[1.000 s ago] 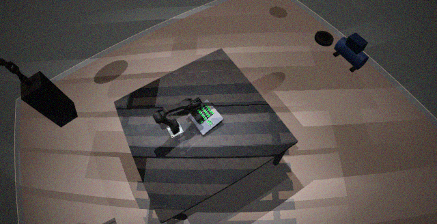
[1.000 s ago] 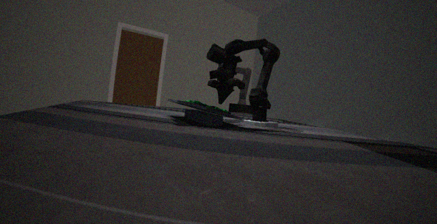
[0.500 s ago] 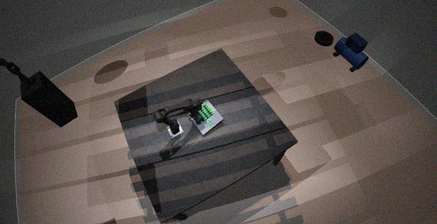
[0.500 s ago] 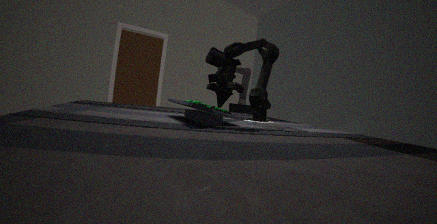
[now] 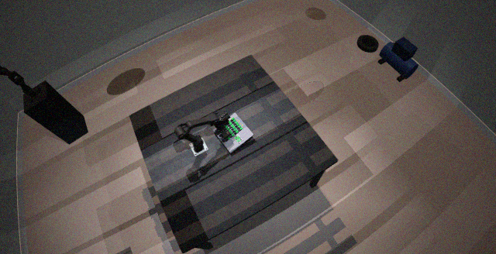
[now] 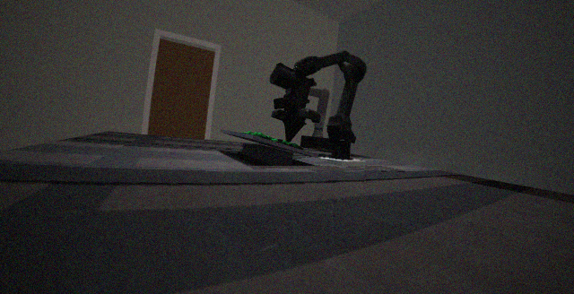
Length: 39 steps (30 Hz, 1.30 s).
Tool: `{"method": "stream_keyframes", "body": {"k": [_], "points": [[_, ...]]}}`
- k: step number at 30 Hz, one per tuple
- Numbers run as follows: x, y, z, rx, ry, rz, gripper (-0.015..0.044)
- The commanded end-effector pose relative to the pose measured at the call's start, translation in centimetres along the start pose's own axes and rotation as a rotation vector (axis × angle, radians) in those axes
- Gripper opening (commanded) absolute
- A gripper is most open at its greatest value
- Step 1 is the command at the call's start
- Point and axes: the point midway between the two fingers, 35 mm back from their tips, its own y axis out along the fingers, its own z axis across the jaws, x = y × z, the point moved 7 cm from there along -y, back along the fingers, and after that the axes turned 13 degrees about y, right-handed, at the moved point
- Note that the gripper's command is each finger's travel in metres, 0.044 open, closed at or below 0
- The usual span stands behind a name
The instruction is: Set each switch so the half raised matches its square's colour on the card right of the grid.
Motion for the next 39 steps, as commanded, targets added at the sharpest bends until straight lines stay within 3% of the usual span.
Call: {"method": "stream_keyframes", "body": {"k": [1,39], "points": [[0.02,0.08,-0.03,-0.003,-0.002,0.001,0.0],[0.03,0.45,-0.03,-0.003,-0.002,0.001,0.0]]}}
